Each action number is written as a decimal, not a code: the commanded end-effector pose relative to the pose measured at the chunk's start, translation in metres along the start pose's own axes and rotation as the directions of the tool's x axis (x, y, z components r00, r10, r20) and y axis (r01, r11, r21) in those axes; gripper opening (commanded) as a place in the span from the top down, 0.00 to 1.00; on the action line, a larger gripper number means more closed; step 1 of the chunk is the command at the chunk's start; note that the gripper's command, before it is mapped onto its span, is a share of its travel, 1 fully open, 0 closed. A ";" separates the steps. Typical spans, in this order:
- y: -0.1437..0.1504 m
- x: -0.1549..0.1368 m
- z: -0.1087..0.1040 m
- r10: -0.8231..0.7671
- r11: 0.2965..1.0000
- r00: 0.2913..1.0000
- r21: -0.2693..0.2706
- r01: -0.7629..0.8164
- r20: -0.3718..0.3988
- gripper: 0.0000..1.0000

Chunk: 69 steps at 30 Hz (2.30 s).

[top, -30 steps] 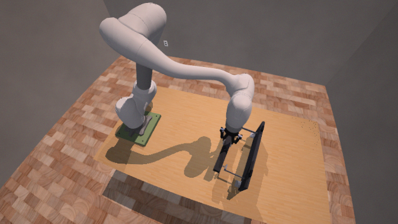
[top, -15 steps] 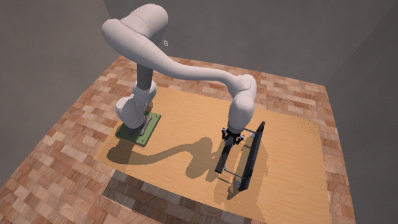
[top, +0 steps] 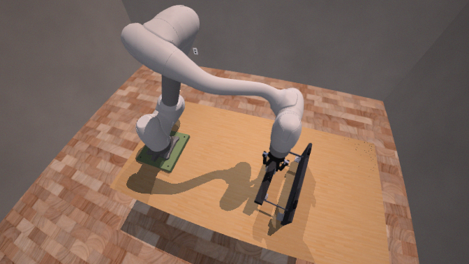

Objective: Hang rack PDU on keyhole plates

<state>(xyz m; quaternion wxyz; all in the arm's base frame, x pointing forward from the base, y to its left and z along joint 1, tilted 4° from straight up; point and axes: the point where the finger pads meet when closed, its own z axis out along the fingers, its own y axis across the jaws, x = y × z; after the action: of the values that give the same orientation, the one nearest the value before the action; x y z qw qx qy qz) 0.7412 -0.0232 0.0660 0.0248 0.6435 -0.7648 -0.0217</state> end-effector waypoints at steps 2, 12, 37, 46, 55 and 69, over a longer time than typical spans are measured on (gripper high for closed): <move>0.000 0.000 0.000 0.000 1.000 1.000 0.000 0.000 0.000 1.00; 0.000 0.000 0.000 0.000 1.000 1.000 0.000 0.000 0.000 1.00; 0.000 0.000 0.005 0.000 1.000 1.000 0.000 0.000 0.000 1.00; 0.000 0.000 0.009 0.000 1.000 1.000 0.000 0.000 0.000 1.00; 0.000 0.000 0.013 0.000 1.000 1.000 0.000 0.000 0.000 1.00; 0.000 0.000 0.015 0.000 1.000 1.000 0.000 0.000 0.000 1.00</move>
<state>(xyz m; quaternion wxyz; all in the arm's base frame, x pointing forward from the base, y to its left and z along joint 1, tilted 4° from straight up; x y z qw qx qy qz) 0.7404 -0.0232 0.0510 0.0248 0.6435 -0.7648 -0.0217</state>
